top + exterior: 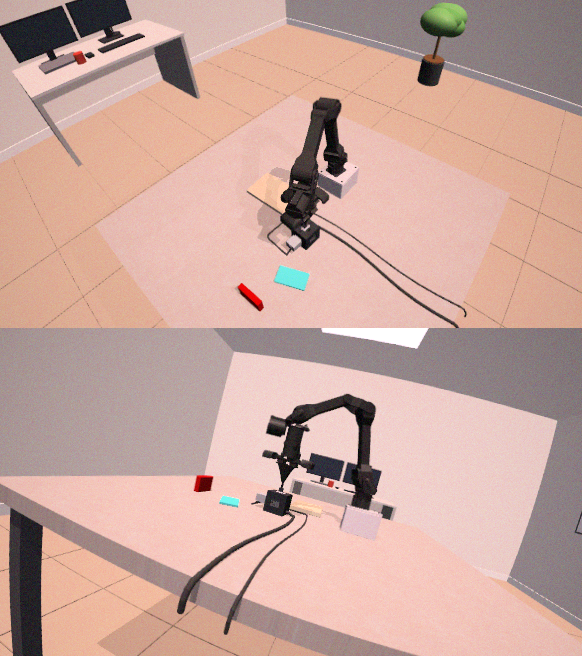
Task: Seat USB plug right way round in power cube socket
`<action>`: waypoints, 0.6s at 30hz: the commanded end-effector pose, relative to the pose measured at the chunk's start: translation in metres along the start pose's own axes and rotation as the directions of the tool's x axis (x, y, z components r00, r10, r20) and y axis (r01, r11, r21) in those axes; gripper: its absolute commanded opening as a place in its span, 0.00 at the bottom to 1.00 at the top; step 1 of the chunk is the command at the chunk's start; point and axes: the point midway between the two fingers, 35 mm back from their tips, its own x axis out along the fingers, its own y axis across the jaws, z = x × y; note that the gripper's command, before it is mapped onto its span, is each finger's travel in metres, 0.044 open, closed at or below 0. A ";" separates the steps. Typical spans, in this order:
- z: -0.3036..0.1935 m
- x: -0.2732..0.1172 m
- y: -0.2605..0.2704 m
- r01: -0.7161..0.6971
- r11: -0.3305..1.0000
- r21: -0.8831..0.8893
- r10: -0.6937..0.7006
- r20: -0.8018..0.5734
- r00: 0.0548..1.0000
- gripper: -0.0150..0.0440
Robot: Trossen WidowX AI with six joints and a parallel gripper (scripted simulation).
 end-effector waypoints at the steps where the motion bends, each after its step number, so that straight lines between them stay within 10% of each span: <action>1: 0.001 0.004 -0.001 0.009 1.000 -0.004 -0.009 0.008 1.000 0.25; 18: 0.001 0.006 -0.001 0.009 1.000 -0.004 -0.009 0.008 1.000 0.25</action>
